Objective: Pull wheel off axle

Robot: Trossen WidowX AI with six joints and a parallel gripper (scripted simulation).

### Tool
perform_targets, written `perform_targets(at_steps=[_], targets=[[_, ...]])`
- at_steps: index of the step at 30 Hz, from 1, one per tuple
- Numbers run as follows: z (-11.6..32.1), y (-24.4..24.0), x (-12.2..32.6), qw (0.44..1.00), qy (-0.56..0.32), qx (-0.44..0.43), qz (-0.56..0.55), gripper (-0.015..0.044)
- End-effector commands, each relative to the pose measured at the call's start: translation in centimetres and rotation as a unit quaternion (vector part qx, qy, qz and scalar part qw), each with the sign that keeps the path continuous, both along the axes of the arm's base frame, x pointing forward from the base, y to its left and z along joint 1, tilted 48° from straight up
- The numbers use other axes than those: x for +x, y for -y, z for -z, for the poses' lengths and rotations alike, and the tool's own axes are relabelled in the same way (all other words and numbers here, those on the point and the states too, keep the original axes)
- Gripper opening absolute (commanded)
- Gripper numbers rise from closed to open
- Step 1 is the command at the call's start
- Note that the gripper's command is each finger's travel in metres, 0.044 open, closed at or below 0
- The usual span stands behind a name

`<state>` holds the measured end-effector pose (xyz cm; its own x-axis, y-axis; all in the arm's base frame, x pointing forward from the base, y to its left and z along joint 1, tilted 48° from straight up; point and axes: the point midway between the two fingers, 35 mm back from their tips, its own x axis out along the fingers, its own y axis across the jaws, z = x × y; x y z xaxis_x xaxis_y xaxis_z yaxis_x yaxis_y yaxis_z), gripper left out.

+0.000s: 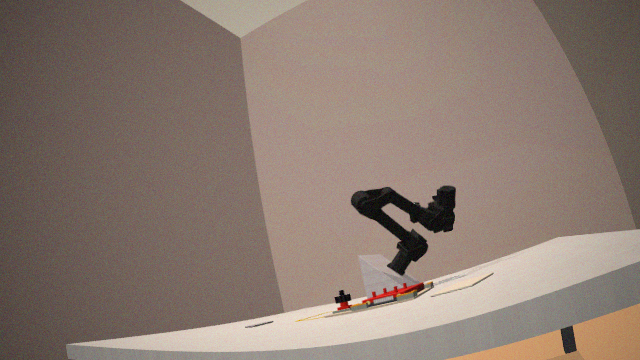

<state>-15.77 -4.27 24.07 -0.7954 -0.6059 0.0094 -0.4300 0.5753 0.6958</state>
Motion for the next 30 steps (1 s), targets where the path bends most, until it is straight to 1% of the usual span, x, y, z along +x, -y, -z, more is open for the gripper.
perform_targets(at_steps=[1, 4, 10, 18, 30], targets=[[0.0, -0.1, 0.0, 1.000, 0.000, 0.000, 0.001, 0.0374], [-0.2, -0.8, -0.4, 1.000, 0.002, -0.008, 0.022, 0.0300], [-0.9, -3.5, -1.2, 0.996, 0.001, -0.021, 0.088, 0.0300], [-2.2, -8.9, -1.6, 0.977, -0.005, -0.028, 0.213, 0.0300], [-3.4, -17.4, 0.5, 0.919, -0.005, -0.033, 0.394, 0.0300]])
